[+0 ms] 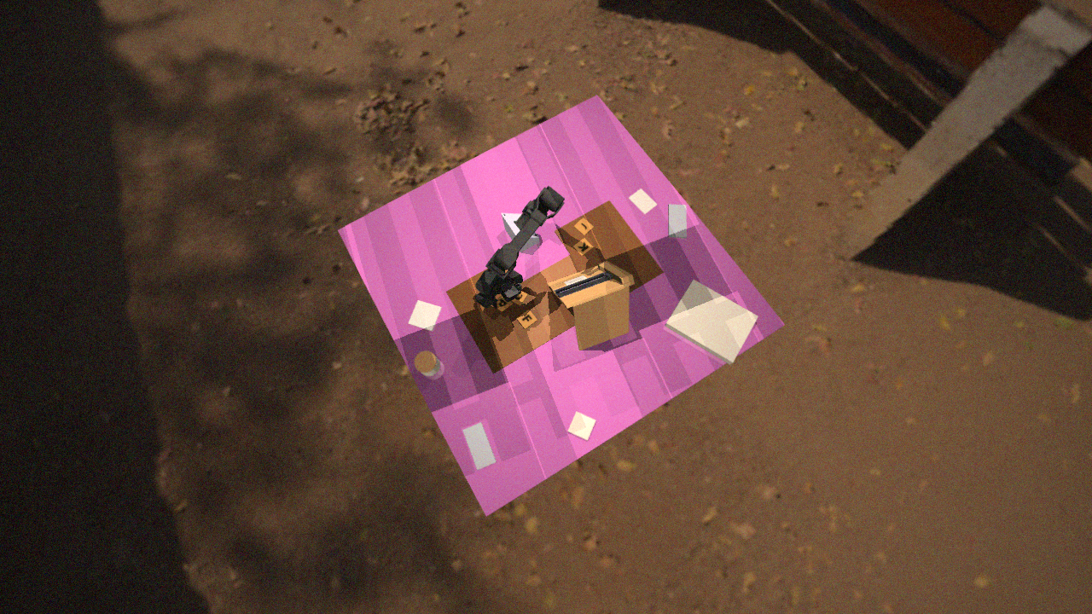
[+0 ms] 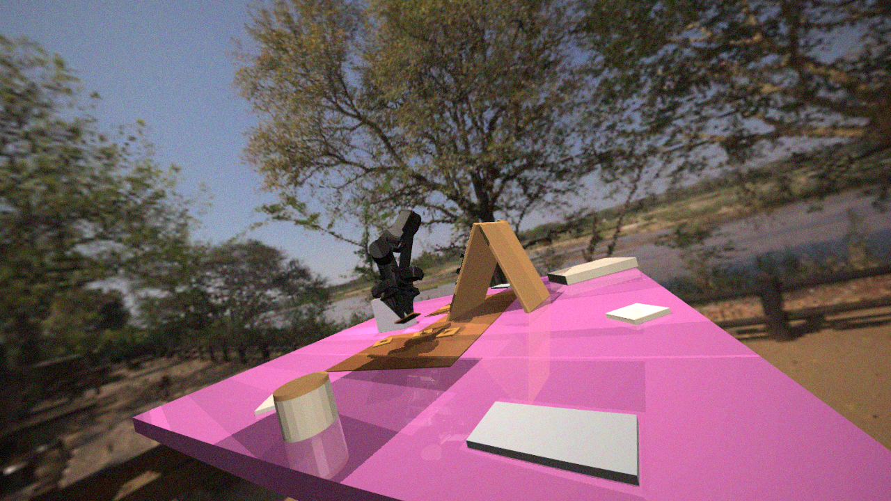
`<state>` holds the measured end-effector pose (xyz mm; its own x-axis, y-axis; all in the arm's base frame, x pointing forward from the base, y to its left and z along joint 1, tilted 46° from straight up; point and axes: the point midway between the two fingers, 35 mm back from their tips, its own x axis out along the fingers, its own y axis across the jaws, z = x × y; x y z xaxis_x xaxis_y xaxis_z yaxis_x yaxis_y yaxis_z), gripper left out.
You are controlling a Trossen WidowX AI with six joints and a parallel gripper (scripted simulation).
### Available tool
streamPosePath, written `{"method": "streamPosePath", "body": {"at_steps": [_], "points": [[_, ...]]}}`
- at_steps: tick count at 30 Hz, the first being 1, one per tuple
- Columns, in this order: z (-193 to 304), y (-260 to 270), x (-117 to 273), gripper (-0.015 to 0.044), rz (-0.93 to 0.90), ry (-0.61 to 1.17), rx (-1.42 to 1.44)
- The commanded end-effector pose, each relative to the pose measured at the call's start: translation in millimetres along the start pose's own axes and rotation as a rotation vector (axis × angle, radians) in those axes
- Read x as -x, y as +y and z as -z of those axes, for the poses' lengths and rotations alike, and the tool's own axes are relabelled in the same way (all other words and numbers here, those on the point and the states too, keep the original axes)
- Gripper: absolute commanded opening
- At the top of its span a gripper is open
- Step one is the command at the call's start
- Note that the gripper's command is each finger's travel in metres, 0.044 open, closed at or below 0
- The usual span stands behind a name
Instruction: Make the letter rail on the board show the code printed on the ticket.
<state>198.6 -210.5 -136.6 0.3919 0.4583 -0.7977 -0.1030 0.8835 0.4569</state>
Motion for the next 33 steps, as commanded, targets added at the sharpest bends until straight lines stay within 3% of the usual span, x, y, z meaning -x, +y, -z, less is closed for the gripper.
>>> {"method": "streamPosePath", "body": {"at_steps": [1, 15, 33], "points": [[-15.7, -1.1, 7.2, 0.0, 0.043, -0.066, -0.07], [-71.9, 4.1, 39.9, 0.0, 0.108, -0.339, -0.317], [-123.0, 32.5, 80.7, 0.0, 0.012, -0.609, -0.512]]}}
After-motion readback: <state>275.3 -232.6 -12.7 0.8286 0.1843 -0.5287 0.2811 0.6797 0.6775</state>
